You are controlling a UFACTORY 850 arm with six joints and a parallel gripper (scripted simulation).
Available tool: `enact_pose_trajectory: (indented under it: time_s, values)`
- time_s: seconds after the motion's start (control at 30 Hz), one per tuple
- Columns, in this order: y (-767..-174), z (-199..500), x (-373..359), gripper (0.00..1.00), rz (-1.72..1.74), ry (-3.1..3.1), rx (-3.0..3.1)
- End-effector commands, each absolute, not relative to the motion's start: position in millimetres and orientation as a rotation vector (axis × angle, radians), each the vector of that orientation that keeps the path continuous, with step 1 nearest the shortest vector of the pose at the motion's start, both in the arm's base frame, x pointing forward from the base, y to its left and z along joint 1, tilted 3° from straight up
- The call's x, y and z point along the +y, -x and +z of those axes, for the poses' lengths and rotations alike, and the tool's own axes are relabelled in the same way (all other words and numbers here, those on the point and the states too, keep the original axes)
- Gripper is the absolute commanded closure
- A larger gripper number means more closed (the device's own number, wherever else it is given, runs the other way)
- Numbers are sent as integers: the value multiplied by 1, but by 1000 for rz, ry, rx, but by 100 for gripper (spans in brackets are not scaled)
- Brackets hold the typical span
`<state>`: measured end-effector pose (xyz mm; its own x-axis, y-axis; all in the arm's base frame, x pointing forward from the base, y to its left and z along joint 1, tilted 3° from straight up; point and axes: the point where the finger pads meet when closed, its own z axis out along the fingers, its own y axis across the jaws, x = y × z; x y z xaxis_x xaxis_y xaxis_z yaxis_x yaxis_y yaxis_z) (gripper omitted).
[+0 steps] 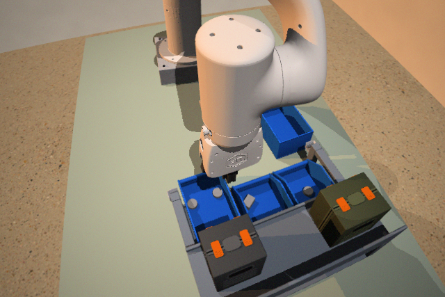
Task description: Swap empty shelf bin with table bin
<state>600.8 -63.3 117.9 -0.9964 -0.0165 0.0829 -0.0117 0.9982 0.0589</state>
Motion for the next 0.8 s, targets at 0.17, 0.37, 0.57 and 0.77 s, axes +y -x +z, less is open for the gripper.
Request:
enact_pose_trajectory:
  time_s: [0.17,0.37,0.57,0.77]
  values:
    - [-573,110,-78,100,-85,549,-3020]
    - [-545,102,-90,100,-93,942,-2924]
    - [-501,92,-106,100,-110,1302,-2779]
    - [-480,88,-112,100,-114,1683,-2568]
